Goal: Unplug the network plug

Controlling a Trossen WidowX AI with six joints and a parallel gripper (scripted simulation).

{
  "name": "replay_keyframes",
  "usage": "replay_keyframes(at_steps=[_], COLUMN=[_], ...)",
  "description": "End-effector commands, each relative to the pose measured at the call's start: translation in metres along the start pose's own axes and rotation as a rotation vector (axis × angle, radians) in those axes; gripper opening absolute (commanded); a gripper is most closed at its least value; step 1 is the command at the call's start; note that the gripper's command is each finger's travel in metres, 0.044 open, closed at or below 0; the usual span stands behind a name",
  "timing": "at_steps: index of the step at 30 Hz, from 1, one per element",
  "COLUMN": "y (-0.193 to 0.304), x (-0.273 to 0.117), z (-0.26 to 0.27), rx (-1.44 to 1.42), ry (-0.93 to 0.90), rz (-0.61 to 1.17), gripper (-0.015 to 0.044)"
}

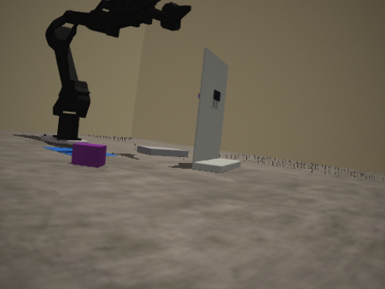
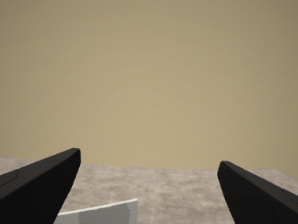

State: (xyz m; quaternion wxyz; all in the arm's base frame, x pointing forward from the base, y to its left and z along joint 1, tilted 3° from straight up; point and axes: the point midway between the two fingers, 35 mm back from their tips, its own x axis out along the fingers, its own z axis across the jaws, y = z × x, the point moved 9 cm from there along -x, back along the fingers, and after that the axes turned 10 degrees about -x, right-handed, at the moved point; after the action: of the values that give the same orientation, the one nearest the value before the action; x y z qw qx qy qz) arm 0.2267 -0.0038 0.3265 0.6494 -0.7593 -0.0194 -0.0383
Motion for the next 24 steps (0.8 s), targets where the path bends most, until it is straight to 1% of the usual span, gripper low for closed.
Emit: replay_keyframes(at_steps=[1, 9, 10, 16, 24], y=[0.001, 0.036, 0.041, 0.071, 0.108], x=[0.0, 0.015, 0.016, 0.019, 0.012], z=[0.0, -0.004, -0.004, -0.009, -0.014], rx=[0.005, 0.249, 0.282, 0.48, 0.742], ry=[-0.002, -0.103, -0.117, -0.201, -0.31], rz=[0.0, -0.006, -0.004, 0.016, 0.071], gripper=[0.0374, 0.0164, 0.0156, 0.0156, 0.0156])
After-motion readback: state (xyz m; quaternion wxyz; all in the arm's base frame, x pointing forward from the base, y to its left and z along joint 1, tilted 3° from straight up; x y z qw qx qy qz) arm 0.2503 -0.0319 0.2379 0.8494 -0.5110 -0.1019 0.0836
